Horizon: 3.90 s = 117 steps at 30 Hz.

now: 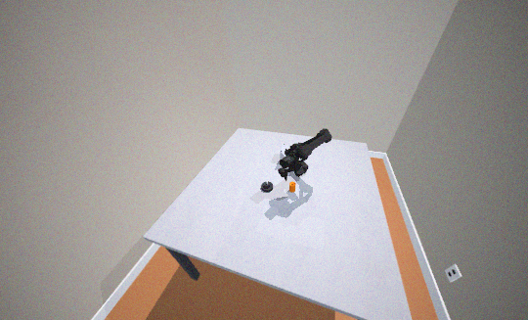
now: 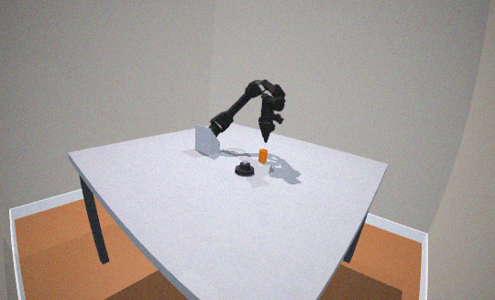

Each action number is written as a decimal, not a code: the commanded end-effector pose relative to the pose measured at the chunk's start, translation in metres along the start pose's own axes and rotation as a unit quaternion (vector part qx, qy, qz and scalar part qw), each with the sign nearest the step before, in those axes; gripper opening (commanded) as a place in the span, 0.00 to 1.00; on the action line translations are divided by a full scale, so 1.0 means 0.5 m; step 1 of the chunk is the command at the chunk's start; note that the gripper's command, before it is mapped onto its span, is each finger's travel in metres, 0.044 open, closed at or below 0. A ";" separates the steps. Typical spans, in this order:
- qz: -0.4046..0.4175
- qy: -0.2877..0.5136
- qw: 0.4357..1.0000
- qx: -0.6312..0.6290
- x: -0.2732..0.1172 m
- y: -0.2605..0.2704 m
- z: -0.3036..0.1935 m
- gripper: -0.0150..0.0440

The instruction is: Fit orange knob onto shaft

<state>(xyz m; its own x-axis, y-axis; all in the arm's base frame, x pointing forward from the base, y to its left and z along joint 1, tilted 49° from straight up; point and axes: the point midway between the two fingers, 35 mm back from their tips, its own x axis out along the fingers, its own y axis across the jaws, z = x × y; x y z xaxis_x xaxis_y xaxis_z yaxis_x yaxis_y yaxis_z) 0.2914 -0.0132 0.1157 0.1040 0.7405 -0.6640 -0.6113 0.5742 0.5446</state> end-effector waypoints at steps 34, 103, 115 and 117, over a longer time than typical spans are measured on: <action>0.008 0.003 1.000 0.004 0.150 0.009 0.001 1.00; 0.009 0.004 1.000 0.004 -0.071 0.009 0.000 0.25; -0.067 0.005 0.998 0.009 -0.090 0.020 -0.003 0.25; -0.085 0.005 0.996 0.009 -0.097 0.023 -0.004 0.25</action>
<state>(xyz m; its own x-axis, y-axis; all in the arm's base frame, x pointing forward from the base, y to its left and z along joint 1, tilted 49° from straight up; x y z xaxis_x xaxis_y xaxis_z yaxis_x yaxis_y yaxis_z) 0.2812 -0.0408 0.1503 0.1705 0.6634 -0.7286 -0.5858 0.6628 0.4664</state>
